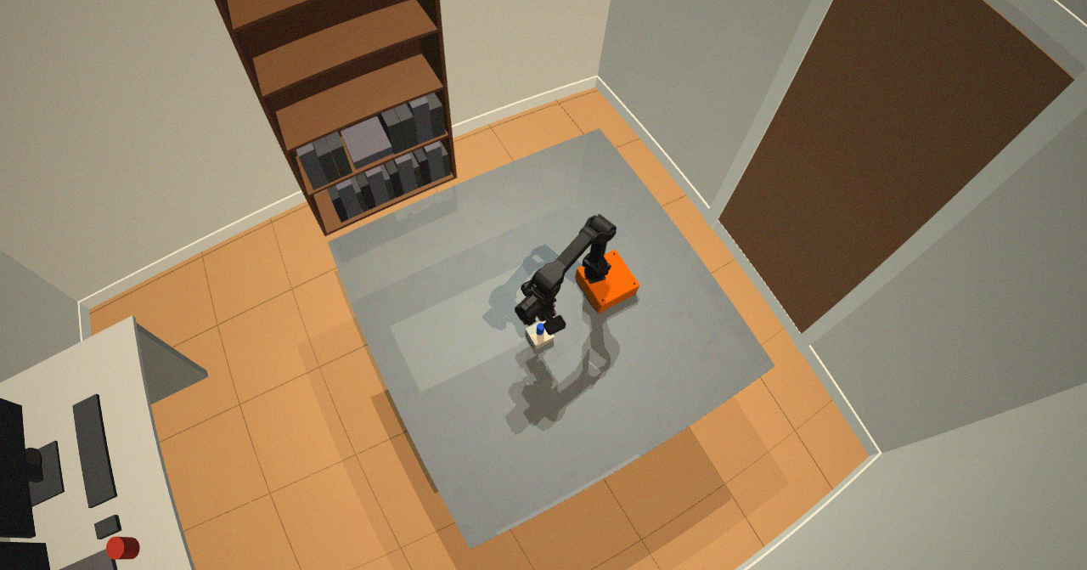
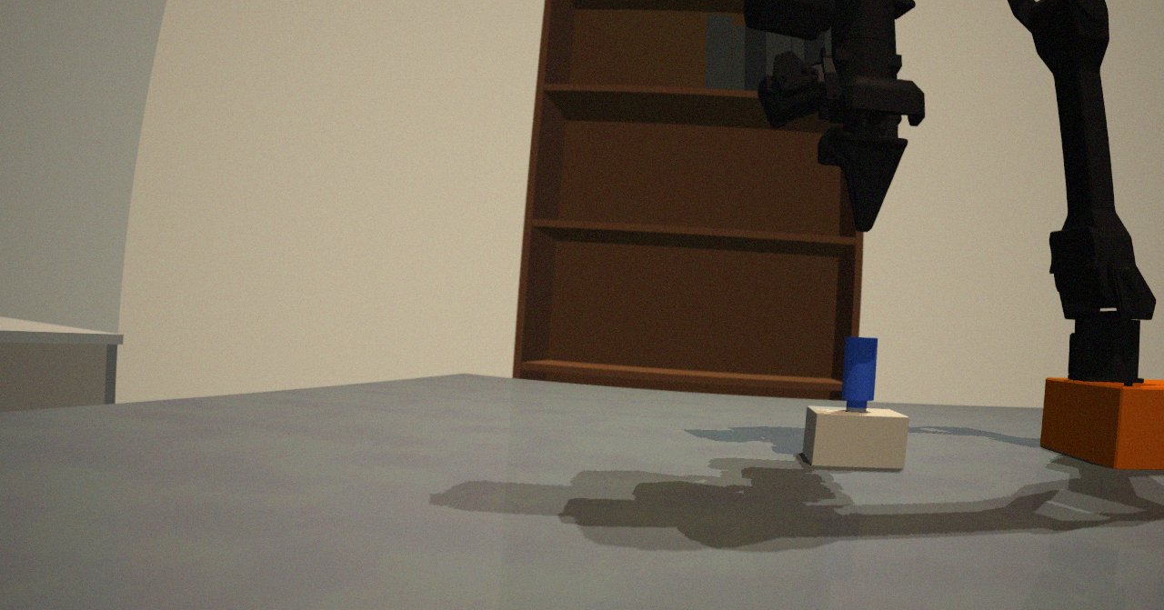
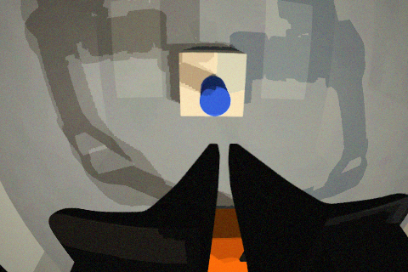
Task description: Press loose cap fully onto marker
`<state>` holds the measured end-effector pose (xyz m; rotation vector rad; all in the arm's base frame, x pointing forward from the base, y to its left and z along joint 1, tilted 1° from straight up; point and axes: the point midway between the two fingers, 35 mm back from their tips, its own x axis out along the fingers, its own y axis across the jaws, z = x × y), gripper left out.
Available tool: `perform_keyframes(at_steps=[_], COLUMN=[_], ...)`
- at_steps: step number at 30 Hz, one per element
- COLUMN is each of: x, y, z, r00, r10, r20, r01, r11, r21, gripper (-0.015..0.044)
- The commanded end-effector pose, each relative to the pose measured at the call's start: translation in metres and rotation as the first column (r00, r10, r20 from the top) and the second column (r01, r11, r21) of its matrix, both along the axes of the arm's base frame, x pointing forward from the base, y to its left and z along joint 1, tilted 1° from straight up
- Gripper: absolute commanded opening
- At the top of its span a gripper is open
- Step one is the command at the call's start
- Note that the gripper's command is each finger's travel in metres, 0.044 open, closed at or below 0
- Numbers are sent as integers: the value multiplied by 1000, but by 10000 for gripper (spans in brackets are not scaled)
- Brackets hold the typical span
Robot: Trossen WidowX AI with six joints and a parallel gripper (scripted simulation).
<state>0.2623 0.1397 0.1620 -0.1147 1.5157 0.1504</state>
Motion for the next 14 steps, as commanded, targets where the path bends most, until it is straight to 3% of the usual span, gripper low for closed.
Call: perform_keyframes(at_steps=[1,14], x=[0,0], y=[0,0], z=[3,3], r00=[1000,1000], r10=[0,0], r20=[-1,-1], r01=[0,0], r11=[1000,1000], r21=[-1,-1], gripper=[105,440])
